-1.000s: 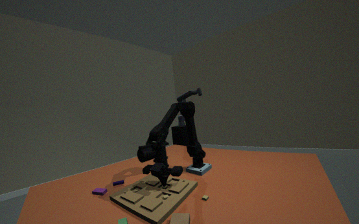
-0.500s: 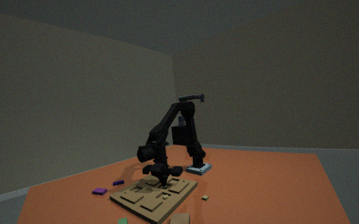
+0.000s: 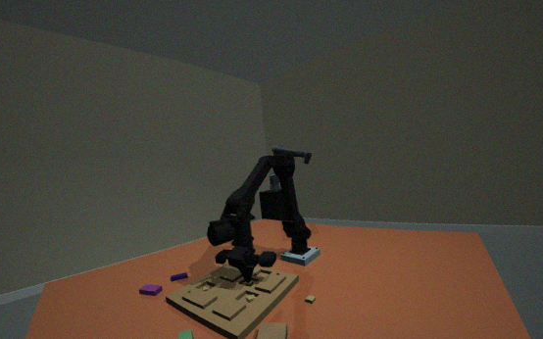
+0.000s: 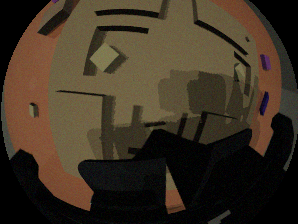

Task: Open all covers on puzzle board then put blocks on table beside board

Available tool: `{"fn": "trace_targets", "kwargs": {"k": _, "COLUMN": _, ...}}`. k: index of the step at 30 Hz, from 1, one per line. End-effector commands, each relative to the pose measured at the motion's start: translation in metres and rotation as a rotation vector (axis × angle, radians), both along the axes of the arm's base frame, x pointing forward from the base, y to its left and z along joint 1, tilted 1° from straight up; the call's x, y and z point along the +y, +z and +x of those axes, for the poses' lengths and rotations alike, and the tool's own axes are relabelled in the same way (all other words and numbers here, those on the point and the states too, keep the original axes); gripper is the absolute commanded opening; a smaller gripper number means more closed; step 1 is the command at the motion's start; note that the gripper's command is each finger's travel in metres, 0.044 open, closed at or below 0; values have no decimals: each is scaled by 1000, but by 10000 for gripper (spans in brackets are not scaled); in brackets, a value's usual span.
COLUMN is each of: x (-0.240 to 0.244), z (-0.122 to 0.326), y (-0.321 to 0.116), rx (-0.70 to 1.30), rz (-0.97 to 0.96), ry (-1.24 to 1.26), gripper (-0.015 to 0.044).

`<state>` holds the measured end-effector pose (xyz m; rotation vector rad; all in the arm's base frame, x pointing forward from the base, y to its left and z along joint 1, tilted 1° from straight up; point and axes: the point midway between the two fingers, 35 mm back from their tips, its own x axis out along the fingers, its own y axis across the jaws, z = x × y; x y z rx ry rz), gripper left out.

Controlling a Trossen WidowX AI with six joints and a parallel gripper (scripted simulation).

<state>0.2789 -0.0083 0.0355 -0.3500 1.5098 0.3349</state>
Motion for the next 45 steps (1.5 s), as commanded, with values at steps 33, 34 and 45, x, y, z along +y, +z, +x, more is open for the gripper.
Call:
{"fn": "trace_targets", "kwargs": {"k": 33, "x": 0, "z": -4, "y": 14, "rx": -3, "rz": 4, "ry": -5, "gripper": 0}}
{"fn": "trace_targets", "kwargs": {"k": 34, "x": 0, "z": -4, "y": 14, "rx": -3, "rz": 4, "ry": -5, "gripper": 0}}
{"fn": "trace_targets", "kwargs": {"k": 45, "x": 0, "z": -4, "y": 14, "rx": -3, "rz": 4, "ry": -5, "gripper": 0}}
